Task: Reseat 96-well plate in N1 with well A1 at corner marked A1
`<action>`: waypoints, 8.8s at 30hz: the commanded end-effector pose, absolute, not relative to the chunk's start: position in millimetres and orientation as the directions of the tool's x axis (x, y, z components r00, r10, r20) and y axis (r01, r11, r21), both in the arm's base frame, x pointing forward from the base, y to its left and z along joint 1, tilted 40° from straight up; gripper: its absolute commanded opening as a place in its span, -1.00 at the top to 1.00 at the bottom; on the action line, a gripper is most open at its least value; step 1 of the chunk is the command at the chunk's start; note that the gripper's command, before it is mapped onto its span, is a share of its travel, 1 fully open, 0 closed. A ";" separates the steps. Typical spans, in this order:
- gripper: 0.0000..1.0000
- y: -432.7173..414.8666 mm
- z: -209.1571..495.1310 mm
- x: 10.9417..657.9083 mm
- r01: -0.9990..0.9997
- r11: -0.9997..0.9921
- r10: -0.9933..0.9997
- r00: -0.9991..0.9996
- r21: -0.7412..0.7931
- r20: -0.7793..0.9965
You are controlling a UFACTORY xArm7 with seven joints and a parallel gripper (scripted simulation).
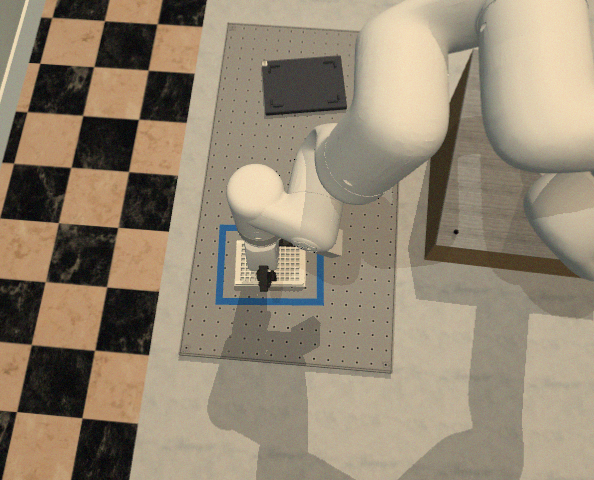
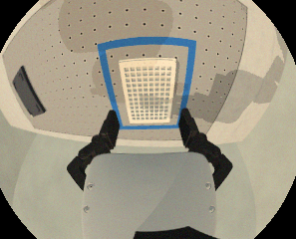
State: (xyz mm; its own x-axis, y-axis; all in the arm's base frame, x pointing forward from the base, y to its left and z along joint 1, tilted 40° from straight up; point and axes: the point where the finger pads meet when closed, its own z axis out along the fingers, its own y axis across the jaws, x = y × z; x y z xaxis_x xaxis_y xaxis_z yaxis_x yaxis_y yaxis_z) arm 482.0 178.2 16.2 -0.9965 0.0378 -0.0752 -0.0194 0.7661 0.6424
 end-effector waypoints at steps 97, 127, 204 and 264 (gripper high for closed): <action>-1.00 161.3 36.5 480.6 -0.956 -0.164 -0.749 0.281 -0.244 -0.600; -1.00 161.4 36.6 480.6 -0.404 -0.677 -0.360 0.911 -0.615 -0.202; -1.00 200.3 -9.5 485.7 0.020 -0.766 -0.039 0.996 -0.643 0.077; -1.00 213.1 -24.7 487.4 0.020 -0.766 -0.040 0.996 -0.643 0.077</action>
State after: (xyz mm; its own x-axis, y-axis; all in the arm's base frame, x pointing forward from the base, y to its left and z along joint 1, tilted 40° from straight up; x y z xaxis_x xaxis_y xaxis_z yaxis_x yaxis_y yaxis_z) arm 485.8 214.1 -25.7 0.9965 -0.0372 0.0746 0.0196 -0.7653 -0.6434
